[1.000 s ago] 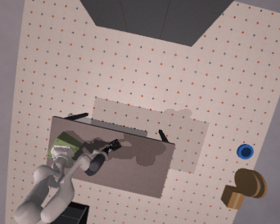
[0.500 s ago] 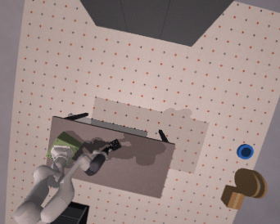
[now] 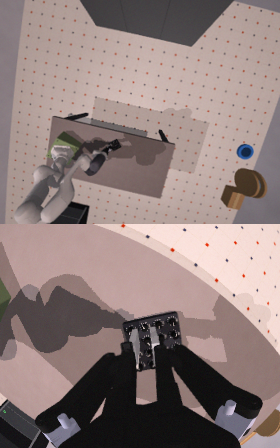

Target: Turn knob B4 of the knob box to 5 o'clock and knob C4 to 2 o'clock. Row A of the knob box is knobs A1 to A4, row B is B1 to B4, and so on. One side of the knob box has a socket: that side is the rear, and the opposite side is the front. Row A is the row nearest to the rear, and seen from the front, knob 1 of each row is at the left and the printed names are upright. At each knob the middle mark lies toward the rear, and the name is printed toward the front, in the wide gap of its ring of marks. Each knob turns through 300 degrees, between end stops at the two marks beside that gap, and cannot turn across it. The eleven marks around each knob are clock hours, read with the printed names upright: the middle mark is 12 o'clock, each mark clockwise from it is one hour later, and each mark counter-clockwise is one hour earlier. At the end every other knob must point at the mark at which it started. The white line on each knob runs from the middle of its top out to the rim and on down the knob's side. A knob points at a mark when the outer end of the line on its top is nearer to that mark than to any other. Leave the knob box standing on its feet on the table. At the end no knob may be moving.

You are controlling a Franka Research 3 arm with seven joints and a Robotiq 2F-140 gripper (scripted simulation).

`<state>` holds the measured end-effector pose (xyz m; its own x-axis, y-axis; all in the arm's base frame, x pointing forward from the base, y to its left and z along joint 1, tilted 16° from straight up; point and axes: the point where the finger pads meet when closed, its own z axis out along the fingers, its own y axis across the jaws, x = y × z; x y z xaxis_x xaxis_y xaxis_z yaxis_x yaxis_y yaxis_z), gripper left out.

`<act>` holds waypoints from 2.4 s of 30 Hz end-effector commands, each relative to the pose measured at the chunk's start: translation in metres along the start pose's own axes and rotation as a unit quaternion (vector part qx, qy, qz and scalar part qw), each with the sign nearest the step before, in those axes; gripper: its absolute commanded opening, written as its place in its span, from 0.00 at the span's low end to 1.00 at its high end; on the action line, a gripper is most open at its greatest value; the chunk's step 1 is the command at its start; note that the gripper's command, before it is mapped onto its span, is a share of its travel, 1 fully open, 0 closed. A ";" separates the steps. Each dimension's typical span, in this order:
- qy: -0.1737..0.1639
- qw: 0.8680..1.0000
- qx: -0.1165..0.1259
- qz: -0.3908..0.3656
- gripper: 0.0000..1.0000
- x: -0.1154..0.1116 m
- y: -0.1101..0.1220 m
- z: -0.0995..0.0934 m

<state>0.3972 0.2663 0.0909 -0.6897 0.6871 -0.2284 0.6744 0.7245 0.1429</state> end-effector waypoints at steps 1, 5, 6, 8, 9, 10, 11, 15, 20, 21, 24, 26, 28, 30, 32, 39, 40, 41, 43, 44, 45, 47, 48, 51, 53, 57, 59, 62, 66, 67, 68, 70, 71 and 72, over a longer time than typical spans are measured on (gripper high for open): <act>0.000 1.000 0.001 -0.003 0.12 0.000 0.000 0.001; 0.000 1.000 0.001 -0.003 0.12 -0.001 0.000 0.004; 0.000 1.000 0.001 -0.003 0.12 -0.001 0.000 0.004; 0.000 1.000 0.001 -0.003 0.12 -0.001 0.000 0.005; 0.000 1.000 0.001 -0.003 0.12 -0.001 0.000 0.005; 0.000 1.000 0.001 -0.003 0.12 -0.001 0.000 0.006; 0.000 1.000 0.001 -0.003 0.12 -0.001 0.000 0.007; 0.000 1.000 0.001 -0.003 0.12 -0.001 0.000 0.011; 0.000 1.000 0.001 -0.003 0.12 -0.001 0.000 0.018; 0.000 1.000 0.001 -0.003 0.12 -0.001 0.000 0.019; 0.000 1.000 0.001 -0.003 0.12 -0.001 0.000 0.023; 0.000 1.000 0.001 -0.003 0.12 -0.001 0.000 0.023; 0.000 1.000 0.001 -0.003 0.12 -0.001 0.000 0.026; 0.000 1.000 0.001 -0.003 0.12 -0.001 0.000 0.028; 0.000 1.000 0.001 -0.003 0.12 -0.001 0.000 0.031; 0.000 1.000 0.001 -0.003 0.12 -0.001 0.000 0.038; 0.000 1.000 0.001 -0.003 0.12 -0.001 0.000 0.038; 0.000 1.000 0.001 -0.003 0.12 -0.001 0.000 0.039; 0.000 1.000 0.001 -0.003 0.12 -0.001 0.000 0.039; 0.000 1.000 0.001 -0.003 0.12 -0.001 0.000 0.040; 0.000 1.000 0.001 -0.003 0.12 -0.001 0.000 0.040; 0.000 1.000 0.001 -0.003 0.12 -0.001 0.000 0.041; 0.000 1.000 0.001 -0.003 0.12 -0.001 0.000 0.041; 0.000 1.000 0.001 -0.003 0.12 -0.001 0.000 0.042; 0.000 1.000 0.001 -0.003 0.12 -0.001 0.000 0.042; 0.000 1.000 0.001 -0.003 0.12 -0.001 0.000 0.042; 0.000 1.000 0.001 -0.003 0.12 -0.001 0.000 0.042; 0.000 1.000 0.001 -0.003 0.12 -0.001 0.000 0.042; 0.000 1.000 0.001 -0.003 0.12 -0.001 0.000 0.042; 0.000 1.000 0.001 -0.003 0.12 -0.001 0.000 0.042; 0.000 1.000 0.001 -0.003 0.12 -0.001 0.000 0.042; 0.000 1.000 0.001 -0.003 0.12 -0.001 0.000 0.042; 0.000 1.000 0.001 -0.003 0.12 -0.001 0.000 0.042; 0.000 1.000 0.001 -0.003 0.12 -0.001 0.000 0.042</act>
<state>0.4080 0.2627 0.0502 -0.6917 0.6850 -0.2290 0.6733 0.7263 0.1388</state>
